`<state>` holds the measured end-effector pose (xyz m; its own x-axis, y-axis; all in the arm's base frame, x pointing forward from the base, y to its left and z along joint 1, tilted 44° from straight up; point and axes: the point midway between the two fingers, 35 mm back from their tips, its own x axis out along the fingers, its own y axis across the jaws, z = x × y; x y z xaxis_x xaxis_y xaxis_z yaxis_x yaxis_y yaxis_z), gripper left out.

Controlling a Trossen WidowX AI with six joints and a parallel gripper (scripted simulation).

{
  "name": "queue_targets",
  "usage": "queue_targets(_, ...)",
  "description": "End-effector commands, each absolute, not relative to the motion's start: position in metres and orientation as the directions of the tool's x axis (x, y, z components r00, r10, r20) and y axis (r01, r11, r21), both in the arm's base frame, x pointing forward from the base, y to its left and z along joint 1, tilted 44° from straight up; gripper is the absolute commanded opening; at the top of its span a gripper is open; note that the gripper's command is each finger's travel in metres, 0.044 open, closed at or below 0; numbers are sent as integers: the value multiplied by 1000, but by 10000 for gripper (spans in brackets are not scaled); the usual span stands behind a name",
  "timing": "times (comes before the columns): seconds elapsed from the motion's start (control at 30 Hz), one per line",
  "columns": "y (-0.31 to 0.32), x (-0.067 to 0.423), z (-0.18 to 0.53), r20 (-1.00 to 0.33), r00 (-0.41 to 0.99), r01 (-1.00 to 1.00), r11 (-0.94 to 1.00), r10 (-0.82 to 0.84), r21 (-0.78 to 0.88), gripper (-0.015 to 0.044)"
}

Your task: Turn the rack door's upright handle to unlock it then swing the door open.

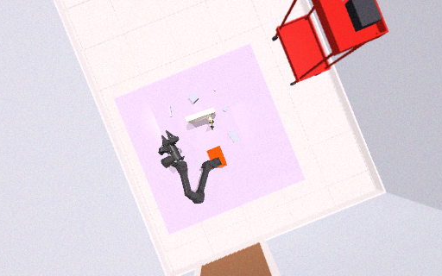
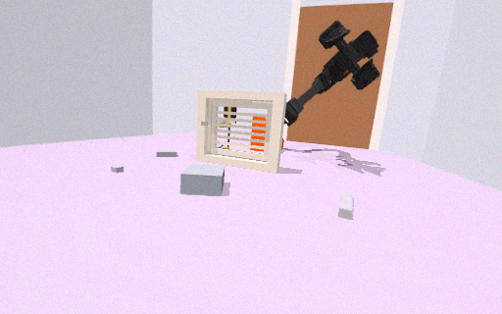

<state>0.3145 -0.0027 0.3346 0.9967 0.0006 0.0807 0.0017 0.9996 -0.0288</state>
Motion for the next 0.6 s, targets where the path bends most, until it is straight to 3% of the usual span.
queue_targets(0.0, -3, 315, 334, 79, 997, 3, 999, 0, -33, 374)
queue_targets(0.13, -13, 326, 320, 30, 999, 15, 995, -12, -100, 287)
queue_targets(0.57, -45, 363, 264, -294, 955, -17, 984, -36, -175, 287)
